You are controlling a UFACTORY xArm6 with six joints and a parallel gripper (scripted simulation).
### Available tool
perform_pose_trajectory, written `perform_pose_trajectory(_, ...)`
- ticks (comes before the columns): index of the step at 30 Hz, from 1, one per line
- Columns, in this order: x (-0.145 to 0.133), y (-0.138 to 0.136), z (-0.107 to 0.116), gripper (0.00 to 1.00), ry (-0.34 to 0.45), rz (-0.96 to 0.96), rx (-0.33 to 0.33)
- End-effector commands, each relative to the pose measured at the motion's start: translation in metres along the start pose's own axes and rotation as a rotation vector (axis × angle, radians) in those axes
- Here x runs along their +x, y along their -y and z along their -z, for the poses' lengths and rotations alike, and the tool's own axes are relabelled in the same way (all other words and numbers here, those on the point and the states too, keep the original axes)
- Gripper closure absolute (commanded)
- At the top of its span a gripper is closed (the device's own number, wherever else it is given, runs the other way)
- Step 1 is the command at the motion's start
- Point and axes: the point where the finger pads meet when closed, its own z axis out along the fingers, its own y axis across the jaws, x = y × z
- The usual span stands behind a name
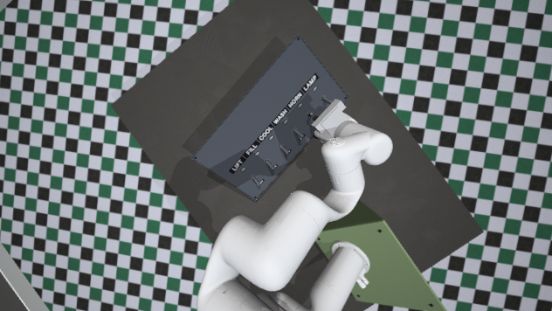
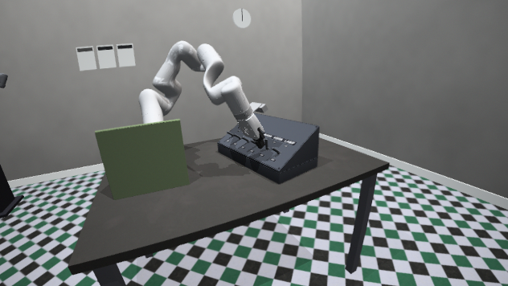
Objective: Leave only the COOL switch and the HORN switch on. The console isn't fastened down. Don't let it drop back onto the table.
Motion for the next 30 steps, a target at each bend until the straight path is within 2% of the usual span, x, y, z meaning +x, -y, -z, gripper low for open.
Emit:
perform_pose_trajectory(1,-0.004,-0.001,0.001,1.0,-0.002,0.002,-0.002)
perform_pose_trajectory(11,-0.008,-0.001,0.001,1.0,-0.002,0.002,-0.002)
perform_pose_trajectory(15,-0.008,-0.001,0.008,1.0,-0.002,0.002,-0.002)
perform_pose_trajectory(22,-0.008,-0.001,0.045,1.0,-0.002,0.002,-0.002)
perform_pose_trajectory(24,-0.008,-0.001,0.045,1.0,-0.002,0.002,-0.002)
perform_pose_trajectory(30,-0.008,-0.001,0.087,1.0,-0.002,0.002,-0.002)
